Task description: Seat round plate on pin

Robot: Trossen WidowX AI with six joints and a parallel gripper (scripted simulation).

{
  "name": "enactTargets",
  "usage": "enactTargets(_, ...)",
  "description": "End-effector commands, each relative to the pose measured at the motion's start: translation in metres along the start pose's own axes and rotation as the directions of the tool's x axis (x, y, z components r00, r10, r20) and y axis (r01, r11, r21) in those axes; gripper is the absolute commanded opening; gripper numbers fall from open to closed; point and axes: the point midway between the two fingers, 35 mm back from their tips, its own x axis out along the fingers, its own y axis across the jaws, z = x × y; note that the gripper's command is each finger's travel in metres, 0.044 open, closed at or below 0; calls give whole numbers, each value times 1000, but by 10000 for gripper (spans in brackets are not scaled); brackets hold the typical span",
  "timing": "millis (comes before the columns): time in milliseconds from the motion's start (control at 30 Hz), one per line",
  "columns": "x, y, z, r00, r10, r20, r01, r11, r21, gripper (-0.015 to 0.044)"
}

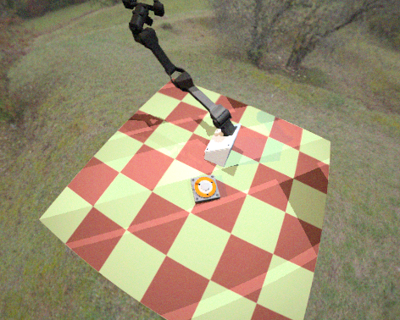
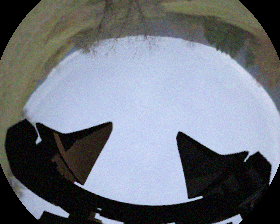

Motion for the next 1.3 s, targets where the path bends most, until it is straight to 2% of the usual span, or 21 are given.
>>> enactTargets(0,0,0,-8,1000,-8,-16,8,1000,17,374)
enactTargets(67,-4,5,-72,986,-62,-152,84,986,144,321)
enactTargets(267,-16,12,-131,952,-102,-290,174,956,238,164)
enactTargets(467,-54,32,-228,838,-139,-527,352,877,328,6)
enactTargets(533,-66,37,-248,802,-142,-580,395,855,336,0)
enactTargets(800,-145,70,-339,553,-127,-824,604,742,290,0)
enactTargets(900,-186,86,-369,426,-113,-898,670,706,229,0)
enactTargets(1267,-333,149,-425,-5,16,-1000,825,565,5,0)
